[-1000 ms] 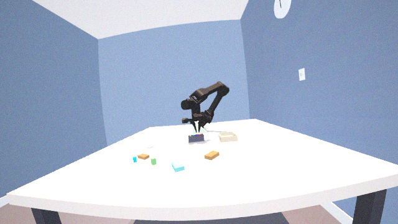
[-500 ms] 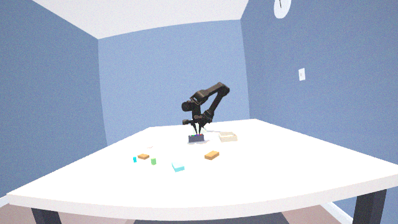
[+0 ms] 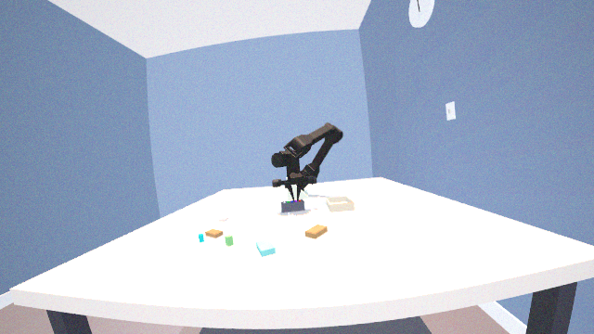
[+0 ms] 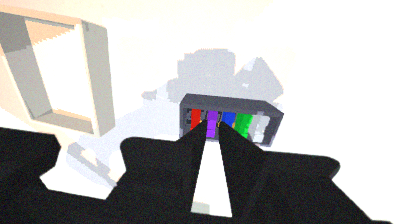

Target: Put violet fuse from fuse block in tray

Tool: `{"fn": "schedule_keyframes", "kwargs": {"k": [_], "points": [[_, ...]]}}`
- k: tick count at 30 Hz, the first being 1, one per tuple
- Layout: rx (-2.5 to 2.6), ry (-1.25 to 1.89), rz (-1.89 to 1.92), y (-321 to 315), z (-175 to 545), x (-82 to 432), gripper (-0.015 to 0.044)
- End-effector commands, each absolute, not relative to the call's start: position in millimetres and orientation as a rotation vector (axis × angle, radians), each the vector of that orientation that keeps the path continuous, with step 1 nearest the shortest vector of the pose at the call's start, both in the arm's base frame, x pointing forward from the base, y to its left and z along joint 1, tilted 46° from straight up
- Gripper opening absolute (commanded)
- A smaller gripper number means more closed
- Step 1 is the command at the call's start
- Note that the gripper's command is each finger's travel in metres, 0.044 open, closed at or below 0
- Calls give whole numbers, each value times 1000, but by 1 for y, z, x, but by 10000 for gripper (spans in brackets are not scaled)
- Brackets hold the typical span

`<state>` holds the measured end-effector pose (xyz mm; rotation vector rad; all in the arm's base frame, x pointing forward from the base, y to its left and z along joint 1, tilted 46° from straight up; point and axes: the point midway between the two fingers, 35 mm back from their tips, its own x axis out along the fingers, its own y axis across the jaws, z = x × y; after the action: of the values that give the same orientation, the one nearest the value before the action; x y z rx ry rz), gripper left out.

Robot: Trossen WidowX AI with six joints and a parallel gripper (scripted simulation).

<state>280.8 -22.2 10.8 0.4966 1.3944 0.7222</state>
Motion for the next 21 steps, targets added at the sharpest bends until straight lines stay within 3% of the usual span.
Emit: {"fn": "schedule_keyframes", "kwargs": {"k": [1, 10, 21], "points": [[505, 1398, 725, -18, 7, 280, 60], [505, 1398, 725, -17, 7, 280, 60], [498, 1398, 725, -18, 8, 280, 0]]}}
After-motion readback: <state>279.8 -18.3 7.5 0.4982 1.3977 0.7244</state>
